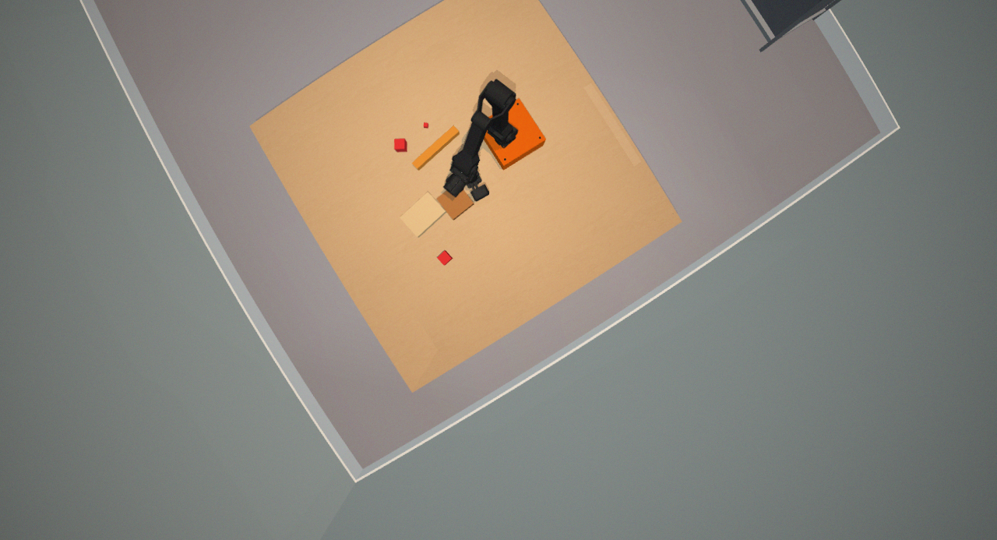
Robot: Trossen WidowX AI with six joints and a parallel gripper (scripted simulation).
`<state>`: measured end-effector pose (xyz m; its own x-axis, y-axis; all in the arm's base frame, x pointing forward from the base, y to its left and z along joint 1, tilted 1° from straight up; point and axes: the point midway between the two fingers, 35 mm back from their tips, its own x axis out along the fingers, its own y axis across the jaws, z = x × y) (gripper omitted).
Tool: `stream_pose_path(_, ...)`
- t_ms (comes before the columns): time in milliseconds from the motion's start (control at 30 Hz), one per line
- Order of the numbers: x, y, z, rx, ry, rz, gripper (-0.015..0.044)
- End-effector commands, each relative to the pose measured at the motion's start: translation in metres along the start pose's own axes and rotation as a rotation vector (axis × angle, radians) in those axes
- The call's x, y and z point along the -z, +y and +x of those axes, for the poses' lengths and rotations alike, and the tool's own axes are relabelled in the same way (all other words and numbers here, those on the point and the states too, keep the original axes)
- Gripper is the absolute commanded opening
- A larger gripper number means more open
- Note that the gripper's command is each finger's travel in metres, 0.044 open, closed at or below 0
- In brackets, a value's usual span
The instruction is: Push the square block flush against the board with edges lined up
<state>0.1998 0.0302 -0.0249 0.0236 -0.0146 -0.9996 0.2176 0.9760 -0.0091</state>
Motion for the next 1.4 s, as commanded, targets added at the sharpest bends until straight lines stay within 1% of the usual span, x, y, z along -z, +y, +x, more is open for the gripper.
stream_pose_path(0, 0.005, 0.0, 0.0, 0.0, -0.008, 0.004, 0.0)
stream_pose_path(67, 0.001, 0.0, -0.009, 0.0, -0.001, 0.001, 0.0)
stream_pose_path(167, 0.002, 0.0, -0.046, -0.001, -0.007, 0.003, 0.0)
stream_pose_path(233, 0.003, 0.0, -0.056, -0.001, -0.009, 0.004, 0.0)
stream_pose_path(433, 0.001, 0.003, -0.056, -0.001, -0.009, -0.048, 0.0)
stream_pose_path(1367, -0.033, 0.064, -0.061, 0.0, -0.013, -1.016, 0.0)
